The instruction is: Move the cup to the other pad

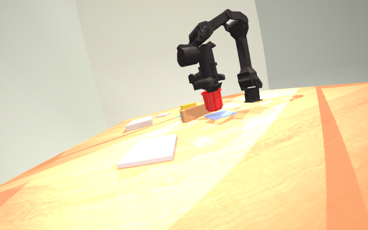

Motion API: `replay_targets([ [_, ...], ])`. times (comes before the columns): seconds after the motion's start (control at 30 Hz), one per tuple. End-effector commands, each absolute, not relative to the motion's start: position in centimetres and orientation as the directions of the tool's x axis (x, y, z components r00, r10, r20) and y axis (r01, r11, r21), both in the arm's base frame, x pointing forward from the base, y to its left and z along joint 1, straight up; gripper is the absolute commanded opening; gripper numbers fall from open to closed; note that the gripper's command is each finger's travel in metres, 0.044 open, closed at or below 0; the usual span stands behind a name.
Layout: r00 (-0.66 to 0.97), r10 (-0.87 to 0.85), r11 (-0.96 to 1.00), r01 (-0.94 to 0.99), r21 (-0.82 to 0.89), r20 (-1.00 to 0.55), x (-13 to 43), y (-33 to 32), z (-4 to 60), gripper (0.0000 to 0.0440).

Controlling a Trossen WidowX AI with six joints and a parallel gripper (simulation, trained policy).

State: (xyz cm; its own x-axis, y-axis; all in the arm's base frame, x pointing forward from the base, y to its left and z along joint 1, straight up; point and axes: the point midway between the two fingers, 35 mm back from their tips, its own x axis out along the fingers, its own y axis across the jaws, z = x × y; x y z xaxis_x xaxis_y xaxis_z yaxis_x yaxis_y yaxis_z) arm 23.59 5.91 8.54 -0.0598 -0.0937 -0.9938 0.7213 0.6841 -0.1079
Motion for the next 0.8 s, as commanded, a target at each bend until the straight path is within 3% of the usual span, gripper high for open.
replay_targets([
  [0.0,-0.036,-0.074,0.664,0.744,-0.076,-0.997,24.1,5.8,9.7,0.0],
  [0.77,0.145,-0.057,0.515,0.852,0.095,-0.988,28.5,1.2,14.8,0.0],
])
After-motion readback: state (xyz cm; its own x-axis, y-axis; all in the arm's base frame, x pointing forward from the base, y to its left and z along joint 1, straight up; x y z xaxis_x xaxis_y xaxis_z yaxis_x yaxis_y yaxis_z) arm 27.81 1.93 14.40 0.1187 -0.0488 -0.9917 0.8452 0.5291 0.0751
